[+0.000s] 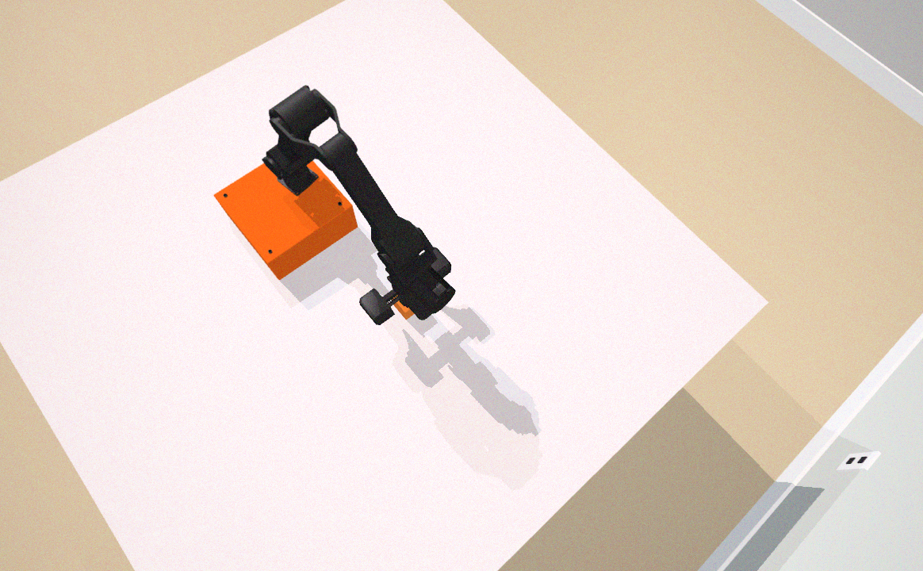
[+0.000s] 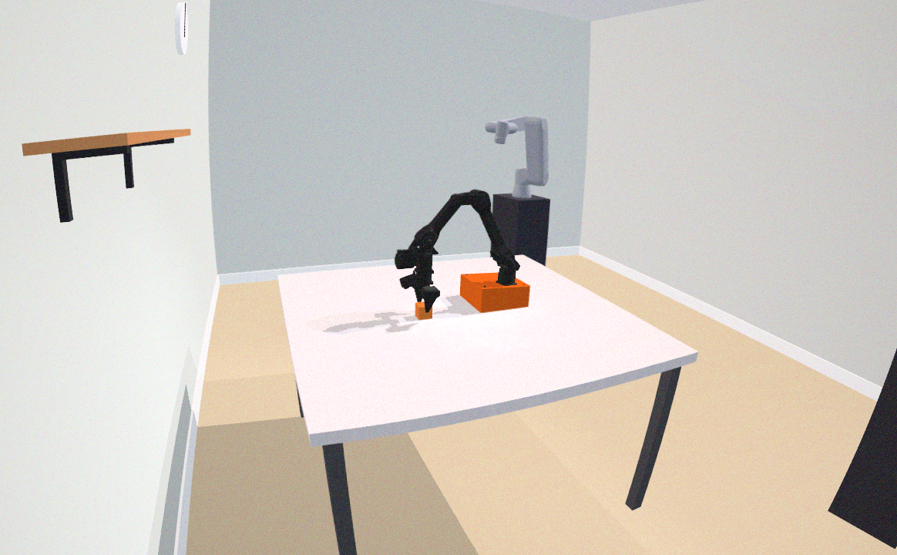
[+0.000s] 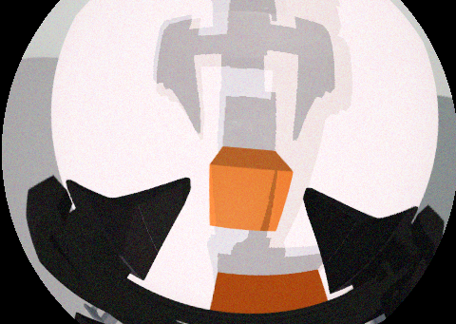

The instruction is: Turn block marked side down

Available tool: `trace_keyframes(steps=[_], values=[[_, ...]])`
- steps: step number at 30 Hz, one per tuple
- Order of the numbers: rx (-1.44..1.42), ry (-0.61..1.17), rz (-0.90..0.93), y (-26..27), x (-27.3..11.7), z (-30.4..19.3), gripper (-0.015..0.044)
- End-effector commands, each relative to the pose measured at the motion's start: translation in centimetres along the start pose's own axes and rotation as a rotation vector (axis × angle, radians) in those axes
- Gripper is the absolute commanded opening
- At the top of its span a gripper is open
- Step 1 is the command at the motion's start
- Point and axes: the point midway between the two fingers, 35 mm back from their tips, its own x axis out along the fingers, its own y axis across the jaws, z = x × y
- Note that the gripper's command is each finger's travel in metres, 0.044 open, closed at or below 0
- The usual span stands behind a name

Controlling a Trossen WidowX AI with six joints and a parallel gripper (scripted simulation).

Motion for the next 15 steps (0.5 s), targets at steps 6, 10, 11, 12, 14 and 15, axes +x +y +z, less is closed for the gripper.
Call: trace_keyframes(steps=[6, 10, 11, 12, 14, 15], values=[[-0.002, 0.013, 0.004, 0.06, 0.75, -0.28, 0.0309], [-0.002, 0.013, 0.004, 0.06, 0.75, -0.28, 0.0223], [-0.002, 0.013, 0.004, 0.06, 0.75, -0.28, 0.0217], [-0.002, 0.013, 0.004, 0.06, 0.75, -0.28, 0.0210], [-0.002, 0.013, 0.004, 0.06, 0.75, -0.28, 0.0197], [-0.002, 0.013, 0.004, 0.06, 0.75, -0.28, 0.0190]])
